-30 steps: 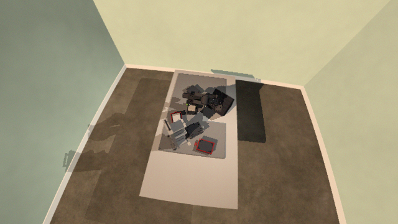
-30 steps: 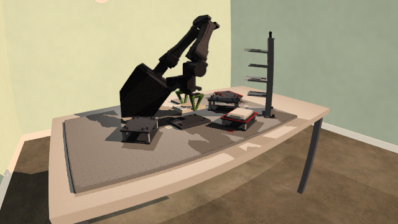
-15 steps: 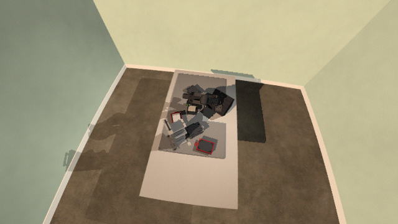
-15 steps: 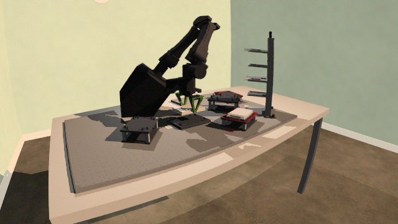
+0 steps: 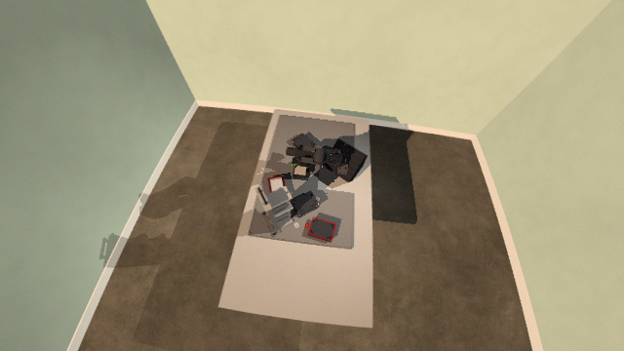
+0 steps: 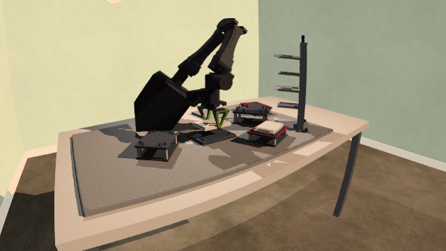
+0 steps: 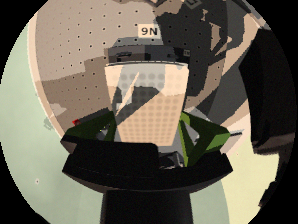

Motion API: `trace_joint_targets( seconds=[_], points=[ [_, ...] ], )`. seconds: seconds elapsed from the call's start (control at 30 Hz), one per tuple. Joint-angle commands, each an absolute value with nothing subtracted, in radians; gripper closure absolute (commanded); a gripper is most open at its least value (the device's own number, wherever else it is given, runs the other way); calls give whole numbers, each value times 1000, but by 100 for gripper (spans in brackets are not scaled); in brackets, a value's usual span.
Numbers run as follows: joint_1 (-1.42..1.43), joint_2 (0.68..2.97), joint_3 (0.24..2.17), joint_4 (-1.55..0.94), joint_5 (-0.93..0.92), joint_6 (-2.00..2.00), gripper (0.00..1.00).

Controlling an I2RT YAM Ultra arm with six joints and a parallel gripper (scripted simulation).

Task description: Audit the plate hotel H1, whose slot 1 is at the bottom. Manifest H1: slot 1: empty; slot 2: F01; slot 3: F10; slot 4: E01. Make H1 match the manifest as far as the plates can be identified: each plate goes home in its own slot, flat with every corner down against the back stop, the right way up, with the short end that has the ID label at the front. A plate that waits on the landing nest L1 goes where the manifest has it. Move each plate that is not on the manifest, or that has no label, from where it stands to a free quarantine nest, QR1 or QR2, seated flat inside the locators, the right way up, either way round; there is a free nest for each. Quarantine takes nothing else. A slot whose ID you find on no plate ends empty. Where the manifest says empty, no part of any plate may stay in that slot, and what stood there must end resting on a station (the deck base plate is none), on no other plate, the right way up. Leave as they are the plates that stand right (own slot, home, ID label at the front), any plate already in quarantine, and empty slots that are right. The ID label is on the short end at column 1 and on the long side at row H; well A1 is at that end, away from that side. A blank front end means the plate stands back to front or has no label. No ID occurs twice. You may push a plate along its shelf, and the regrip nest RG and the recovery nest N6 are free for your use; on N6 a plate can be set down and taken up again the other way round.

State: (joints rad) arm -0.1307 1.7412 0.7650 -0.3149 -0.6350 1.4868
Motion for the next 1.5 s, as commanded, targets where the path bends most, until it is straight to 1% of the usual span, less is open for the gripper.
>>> trace_joint_targets(
  seconds=[0.0,1.47],
  points=[
    [-141,1761,737,-287,-616,1501,14],
    [-83,1838,720,-158,-600,1563,14]
  ],
)
